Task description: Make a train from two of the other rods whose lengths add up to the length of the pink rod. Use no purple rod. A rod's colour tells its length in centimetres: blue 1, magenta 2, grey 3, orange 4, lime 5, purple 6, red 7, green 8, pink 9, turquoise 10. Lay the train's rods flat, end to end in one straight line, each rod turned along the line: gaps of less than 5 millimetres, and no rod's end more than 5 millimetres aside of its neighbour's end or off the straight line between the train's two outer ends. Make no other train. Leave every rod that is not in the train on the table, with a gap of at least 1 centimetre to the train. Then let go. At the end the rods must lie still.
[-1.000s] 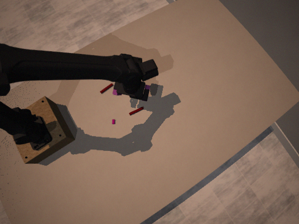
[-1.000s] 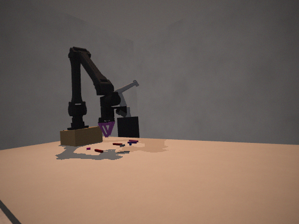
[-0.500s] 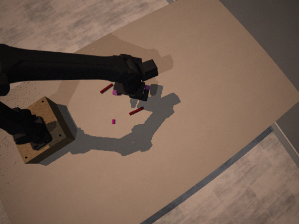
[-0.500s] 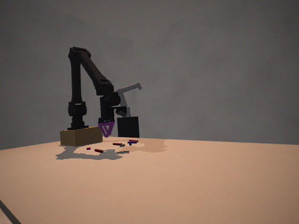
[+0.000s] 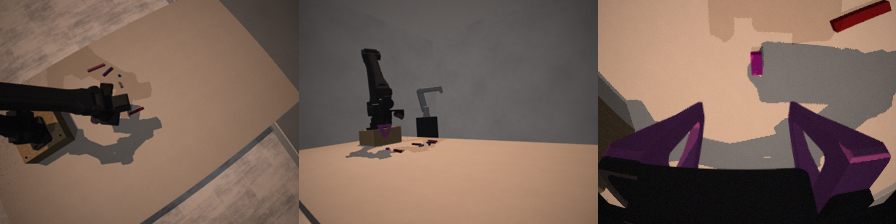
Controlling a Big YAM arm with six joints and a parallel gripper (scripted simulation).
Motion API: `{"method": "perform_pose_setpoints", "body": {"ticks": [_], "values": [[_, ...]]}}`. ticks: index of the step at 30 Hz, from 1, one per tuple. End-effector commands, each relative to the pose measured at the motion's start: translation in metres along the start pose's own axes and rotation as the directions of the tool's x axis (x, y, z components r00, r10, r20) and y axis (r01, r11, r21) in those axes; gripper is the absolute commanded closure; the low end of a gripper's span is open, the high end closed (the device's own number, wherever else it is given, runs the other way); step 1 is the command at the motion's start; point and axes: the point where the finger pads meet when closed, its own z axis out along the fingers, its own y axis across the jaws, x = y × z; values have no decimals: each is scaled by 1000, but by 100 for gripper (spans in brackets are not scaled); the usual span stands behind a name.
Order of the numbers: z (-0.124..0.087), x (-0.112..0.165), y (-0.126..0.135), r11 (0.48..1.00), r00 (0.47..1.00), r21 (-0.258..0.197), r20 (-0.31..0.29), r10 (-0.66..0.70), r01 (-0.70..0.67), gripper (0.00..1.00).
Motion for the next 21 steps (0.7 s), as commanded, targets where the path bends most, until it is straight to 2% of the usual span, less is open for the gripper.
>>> {"method": "perform_pose_setpoints", "body": {"ticks": [1, 2, 4, 6, 9, 21], "values": [[-13, -20, -32, 993, 995, 70, 29, -99, 96, 76], [-13, -20, -32, 993, 995, 70, 29, -99, 96, 76], [0, -7, -10, 996, 996, 19, 17, -82, 82, 76], [0, -7, -10, 996, 996, 19, 17, -82, 82, 76], [-8, -11, -24, 996, 996, 45, 21, -83, 82, 76], [-7, -11, -22, 996, 996, 43, 21, -82, 81, 76]]}}
